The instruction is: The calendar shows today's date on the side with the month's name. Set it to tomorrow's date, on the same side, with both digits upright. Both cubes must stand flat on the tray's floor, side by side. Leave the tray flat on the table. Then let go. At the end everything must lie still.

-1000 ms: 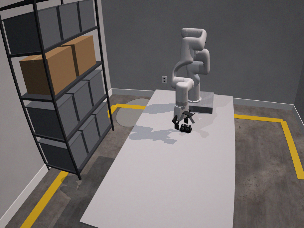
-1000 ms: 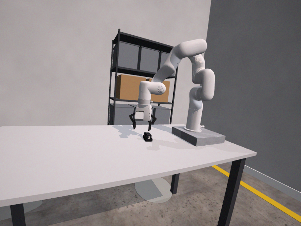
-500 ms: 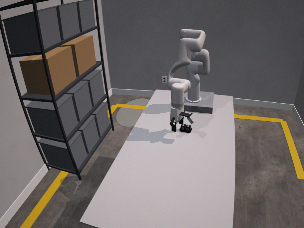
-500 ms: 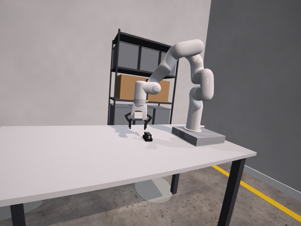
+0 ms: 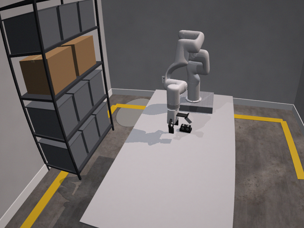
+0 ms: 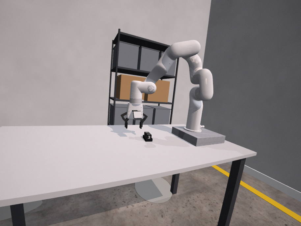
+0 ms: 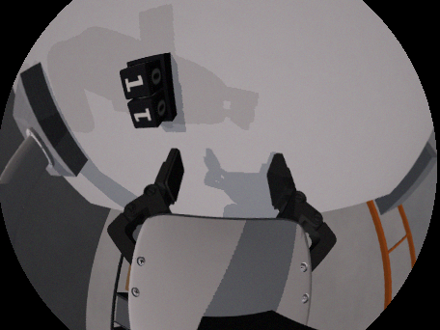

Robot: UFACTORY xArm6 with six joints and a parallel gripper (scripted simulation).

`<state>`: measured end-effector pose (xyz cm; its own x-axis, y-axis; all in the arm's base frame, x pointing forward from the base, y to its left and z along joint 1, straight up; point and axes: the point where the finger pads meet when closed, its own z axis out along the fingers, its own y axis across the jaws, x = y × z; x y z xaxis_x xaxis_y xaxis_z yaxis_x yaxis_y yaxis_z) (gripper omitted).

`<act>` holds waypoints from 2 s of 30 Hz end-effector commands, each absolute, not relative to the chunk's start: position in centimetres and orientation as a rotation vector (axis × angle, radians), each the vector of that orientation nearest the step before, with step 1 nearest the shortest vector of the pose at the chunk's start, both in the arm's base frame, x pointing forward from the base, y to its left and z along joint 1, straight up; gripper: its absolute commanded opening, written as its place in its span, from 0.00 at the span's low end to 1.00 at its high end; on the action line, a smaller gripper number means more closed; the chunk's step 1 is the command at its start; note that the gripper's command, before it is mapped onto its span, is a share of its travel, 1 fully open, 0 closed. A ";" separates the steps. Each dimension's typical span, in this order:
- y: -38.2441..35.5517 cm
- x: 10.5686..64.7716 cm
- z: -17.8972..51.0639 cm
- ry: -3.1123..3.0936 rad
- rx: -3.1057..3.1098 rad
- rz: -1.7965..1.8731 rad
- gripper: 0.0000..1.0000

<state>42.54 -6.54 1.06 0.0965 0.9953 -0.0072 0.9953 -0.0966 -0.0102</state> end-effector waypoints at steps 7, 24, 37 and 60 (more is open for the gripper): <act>-8.5 44.6 1.2 -2.246 -2.193 0.011 1.00; -8.5 44.6 -1.8 -2.246 -2.193 0.011 1.00; -8.5 44.6 -2.4 -2.246 -2.193 0.011 1.00; -8.5 44.6 -2.4 -2.246 -2.193 0.011 1.00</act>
<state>44.40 -8.50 -2.56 -0.0241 0.9997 -0.0021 0.9996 0.0241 -0.0110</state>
